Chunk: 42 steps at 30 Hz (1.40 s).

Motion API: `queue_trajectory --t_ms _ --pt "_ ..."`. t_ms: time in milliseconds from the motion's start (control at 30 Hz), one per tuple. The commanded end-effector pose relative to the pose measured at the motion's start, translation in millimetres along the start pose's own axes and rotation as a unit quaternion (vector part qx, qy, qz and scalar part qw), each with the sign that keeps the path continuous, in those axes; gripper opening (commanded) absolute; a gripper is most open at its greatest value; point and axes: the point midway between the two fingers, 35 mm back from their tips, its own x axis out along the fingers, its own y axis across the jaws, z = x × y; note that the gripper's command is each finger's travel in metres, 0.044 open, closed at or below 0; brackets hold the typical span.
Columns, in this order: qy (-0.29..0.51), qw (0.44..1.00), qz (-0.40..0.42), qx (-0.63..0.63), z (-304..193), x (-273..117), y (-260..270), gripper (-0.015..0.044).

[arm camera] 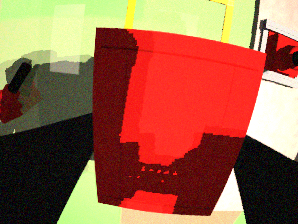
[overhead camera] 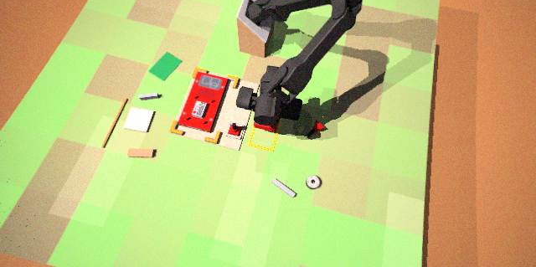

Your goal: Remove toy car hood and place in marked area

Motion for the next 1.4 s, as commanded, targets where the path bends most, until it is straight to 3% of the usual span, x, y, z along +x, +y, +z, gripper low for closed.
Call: queue_trajectory --t_ms 0,1367 --pt "0.002 1.000 -0.001 0.004 -2 3 -1 0.0000" --pt "0.002 1.000 0.001 0.004 -3 26 0 0.0000"
